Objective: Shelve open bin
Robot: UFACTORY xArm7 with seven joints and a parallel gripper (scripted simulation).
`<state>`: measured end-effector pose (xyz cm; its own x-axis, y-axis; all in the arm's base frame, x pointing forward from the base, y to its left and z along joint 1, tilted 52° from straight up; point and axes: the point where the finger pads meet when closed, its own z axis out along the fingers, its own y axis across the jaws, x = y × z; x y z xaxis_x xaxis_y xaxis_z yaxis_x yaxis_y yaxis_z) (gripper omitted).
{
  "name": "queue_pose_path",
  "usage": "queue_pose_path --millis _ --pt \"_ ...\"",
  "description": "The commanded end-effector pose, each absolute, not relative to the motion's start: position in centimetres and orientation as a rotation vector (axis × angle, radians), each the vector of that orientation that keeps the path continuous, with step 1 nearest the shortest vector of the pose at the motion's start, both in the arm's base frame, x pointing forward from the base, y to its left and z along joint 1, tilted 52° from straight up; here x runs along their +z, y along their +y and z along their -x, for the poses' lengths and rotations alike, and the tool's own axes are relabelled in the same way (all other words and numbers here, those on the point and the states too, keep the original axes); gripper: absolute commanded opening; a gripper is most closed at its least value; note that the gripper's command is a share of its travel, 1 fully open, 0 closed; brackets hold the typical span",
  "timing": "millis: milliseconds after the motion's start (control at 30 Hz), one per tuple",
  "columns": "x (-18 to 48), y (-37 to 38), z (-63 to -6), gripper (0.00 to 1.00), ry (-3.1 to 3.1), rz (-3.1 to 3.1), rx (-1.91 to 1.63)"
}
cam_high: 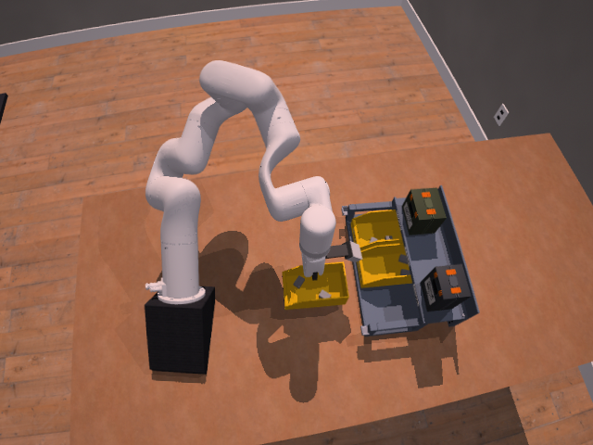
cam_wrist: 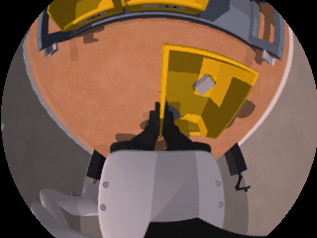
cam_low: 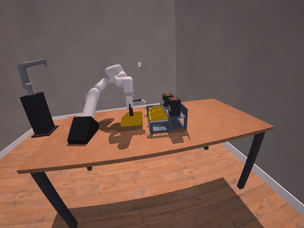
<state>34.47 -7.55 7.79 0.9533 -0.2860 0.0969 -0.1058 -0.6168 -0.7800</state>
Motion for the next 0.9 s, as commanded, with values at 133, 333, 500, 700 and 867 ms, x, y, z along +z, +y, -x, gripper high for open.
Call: queue_pose_path --millis 133,333,500,700,867 --pt "7.7 -7.8 -34.5 0.0 0.275 2.234 -0.27" --pt "6.6 -8.7 -34.3 0.0 0.275 2.234 -0.27" --pt "6.6 -8.7 -34.3 0.0 0.275 2.234 -0.27" --pt "6.6 -8.7 -34.3 0.0 0.275 2.234 -0.27" --pt "5.4 -9.5 -34.0 0.0 0.275 2.234 -0.27"
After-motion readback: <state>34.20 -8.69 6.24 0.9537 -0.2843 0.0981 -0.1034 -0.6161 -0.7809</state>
